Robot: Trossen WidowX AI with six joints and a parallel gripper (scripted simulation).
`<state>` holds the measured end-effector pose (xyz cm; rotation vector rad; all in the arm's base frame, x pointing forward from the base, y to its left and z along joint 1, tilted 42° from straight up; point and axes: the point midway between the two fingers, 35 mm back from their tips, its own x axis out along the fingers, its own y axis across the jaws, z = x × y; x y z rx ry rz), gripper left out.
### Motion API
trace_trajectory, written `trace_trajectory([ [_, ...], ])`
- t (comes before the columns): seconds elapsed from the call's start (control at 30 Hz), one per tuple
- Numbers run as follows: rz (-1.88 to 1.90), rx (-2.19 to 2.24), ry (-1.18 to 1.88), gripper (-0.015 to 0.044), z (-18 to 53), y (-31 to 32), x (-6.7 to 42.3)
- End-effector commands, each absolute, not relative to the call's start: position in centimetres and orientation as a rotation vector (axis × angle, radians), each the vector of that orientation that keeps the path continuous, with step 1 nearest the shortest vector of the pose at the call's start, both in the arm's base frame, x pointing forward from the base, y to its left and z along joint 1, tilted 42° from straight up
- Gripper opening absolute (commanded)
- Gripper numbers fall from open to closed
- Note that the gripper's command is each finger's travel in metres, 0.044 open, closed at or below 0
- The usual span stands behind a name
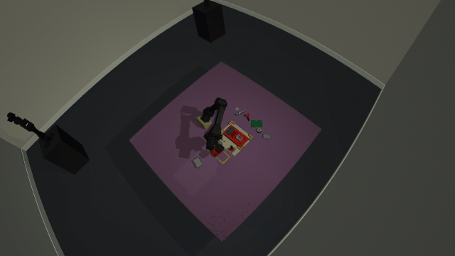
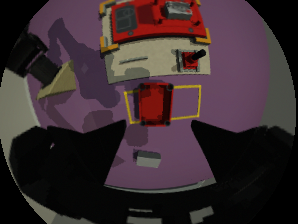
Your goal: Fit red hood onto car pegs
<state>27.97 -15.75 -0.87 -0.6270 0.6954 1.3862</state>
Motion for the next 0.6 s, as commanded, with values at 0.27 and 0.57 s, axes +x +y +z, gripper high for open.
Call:
trace_trajectory([
  [0.27,1.392,-0.616,0.691,0.044,-1.8,-14.8,27.9],
  [0.57,1.392,-0.616,0.691,0.044,-2.3,-14.4,28.0],
])
